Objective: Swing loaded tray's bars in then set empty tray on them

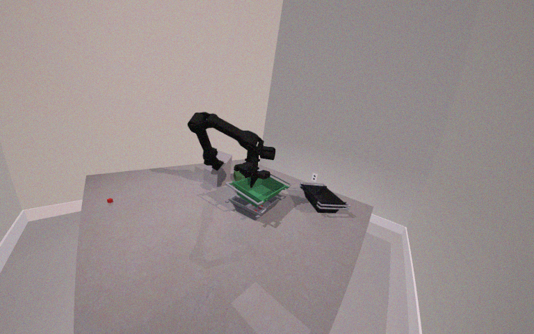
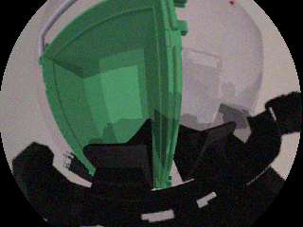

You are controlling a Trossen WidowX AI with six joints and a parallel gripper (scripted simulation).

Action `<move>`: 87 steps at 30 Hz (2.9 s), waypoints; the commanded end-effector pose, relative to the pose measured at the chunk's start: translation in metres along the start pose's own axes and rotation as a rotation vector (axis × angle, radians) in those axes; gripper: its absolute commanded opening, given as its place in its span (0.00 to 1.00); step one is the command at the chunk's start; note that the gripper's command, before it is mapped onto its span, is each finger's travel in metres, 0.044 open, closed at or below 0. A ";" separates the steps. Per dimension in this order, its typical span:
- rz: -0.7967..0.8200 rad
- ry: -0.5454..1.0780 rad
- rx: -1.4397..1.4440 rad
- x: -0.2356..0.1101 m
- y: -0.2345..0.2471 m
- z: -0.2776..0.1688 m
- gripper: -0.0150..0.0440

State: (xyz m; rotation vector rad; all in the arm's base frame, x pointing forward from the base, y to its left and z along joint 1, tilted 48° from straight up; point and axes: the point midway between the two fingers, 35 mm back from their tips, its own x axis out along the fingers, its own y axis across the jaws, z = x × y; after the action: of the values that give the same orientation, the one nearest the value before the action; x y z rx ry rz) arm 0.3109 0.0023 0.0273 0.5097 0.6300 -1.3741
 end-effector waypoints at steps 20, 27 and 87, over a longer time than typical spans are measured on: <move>-0.010 0.000 -0.002 0.005 -0.002 0.001 0.25; -0.034 0.000 -0.008 0.015 -0.009 0.002 0.25; -0.034 0.000 -0.008 0.015 -0.009 0.002 0.25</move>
State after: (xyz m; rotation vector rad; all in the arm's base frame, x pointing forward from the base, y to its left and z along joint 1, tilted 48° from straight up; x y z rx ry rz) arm 0.3089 -0.0030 0.0227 0.5097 0.6293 -1.3734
